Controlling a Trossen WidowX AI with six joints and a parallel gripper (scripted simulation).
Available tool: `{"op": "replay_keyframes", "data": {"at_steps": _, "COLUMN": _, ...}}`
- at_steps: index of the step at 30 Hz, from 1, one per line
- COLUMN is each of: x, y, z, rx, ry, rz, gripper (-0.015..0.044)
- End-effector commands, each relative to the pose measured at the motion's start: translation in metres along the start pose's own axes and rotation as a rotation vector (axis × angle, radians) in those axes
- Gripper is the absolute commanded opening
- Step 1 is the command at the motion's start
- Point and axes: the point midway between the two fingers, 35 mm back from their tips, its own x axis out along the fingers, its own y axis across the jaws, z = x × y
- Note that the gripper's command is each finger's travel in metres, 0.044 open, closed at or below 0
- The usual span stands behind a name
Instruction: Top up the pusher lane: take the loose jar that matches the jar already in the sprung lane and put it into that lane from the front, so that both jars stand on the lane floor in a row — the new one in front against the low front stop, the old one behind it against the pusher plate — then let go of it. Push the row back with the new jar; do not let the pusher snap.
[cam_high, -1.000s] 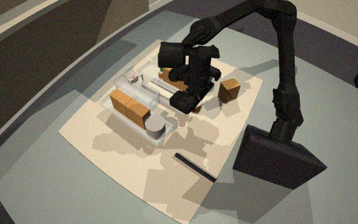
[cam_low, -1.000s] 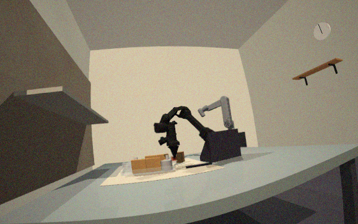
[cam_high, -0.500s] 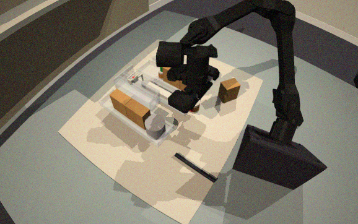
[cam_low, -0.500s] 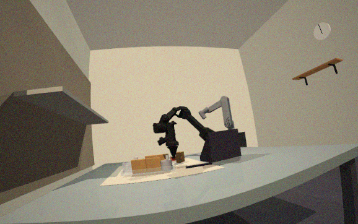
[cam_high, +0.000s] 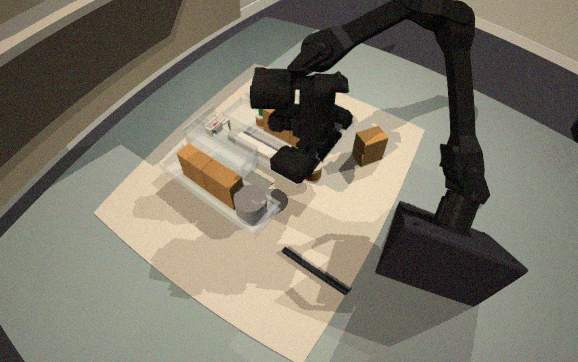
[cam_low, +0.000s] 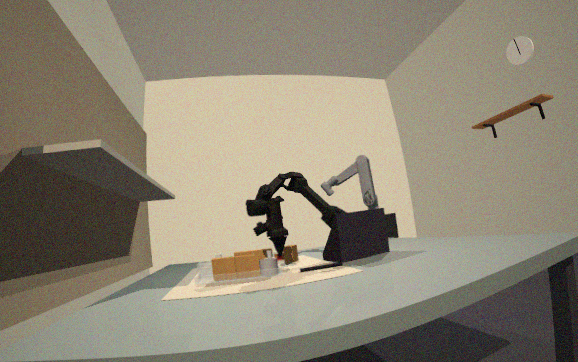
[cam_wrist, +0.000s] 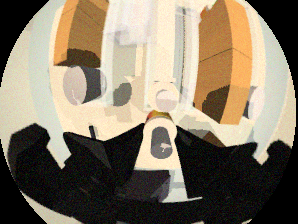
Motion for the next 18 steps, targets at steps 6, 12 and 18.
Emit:
{"op": "replay_keyframes", "data": {"at_steps": 6, "x": -0.0018, "y": -0.0007, "z": 0.0092, "rx": 0.012, "ry": -0.016, "rz": 0.001, "gripper": 0.0}}
{"op": "replay_keyframes", "data": {"at_steps": 12, "x": -0.0019, "y": -0.0008, "z": 0.0117, "rx": 0.012, "ry": -0.016, "rz": 0.001, "gripper": 0.0}}
{"op": "replay_keyframes", "data": {"at_steps": 18, "x": -0.0019, "y": -0.0009, "z": 0.0141, "rx": 0.012, "ry": -0.016, "rz": 0.001, "gripper": 0.0}}
